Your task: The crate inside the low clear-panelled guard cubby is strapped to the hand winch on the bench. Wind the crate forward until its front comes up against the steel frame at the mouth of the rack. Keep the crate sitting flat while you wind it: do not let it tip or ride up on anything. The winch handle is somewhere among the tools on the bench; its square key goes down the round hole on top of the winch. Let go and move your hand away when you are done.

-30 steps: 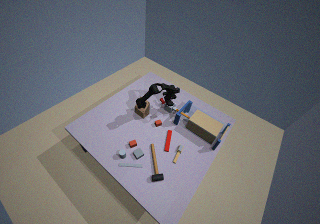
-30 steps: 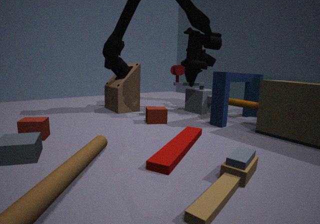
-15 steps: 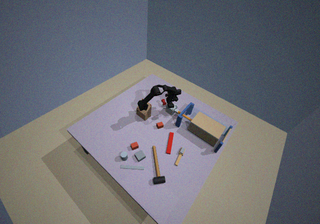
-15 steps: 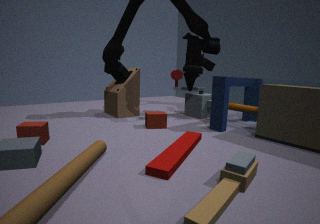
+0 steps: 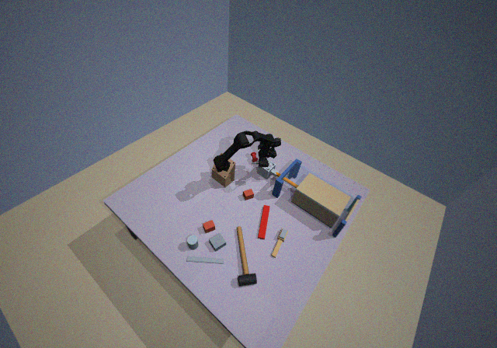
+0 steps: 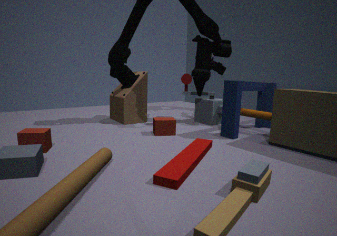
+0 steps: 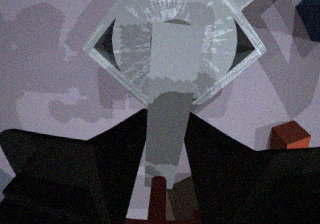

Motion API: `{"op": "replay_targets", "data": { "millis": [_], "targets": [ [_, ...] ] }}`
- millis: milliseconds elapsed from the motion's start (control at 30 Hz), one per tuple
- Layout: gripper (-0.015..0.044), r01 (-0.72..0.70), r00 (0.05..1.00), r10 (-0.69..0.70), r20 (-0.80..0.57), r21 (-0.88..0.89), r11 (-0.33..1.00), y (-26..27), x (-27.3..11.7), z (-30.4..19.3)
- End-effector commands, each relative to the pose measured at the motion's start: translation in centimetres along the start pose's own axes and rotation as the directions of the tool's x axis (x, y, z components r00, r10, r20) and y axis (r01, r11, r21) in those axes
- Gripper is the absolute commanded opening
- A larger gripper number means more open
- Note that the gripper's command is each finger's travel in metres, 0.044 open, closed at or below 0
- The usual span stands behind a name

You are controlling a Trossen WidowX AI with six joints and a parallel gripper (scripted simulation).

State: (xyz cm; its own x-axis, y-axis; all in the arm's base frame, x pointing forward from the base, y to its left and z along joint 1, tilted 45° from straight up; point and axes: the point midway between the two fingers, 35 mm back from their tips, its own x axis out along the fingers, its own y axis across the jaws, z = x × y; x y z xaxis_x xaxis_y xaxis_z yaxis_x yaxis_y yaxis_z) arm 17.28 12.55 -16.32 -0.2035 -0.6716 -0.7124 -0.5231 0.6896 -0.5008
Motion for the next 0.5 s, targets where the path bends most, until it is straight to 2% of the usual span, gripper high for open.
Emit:
{"op": "replay_targets", "data": {
  "millis": [0, 200, 467],
  "targets": [
    [0.0, -0.002, 1.0, 0.002, 0.002, 0.044, 0.999, 0.17, 0.15, 0.03],
    [0.0, -0.007, 1.0, 0.006, 0.005, 0.117, 0.993, 0.5, 0.19, 0.05],
    [0.0, -0.007, 1.0, 0.007, 0.006, 0.125, 0.992, 0.52, 0.45, 0.11]
  ]
}}
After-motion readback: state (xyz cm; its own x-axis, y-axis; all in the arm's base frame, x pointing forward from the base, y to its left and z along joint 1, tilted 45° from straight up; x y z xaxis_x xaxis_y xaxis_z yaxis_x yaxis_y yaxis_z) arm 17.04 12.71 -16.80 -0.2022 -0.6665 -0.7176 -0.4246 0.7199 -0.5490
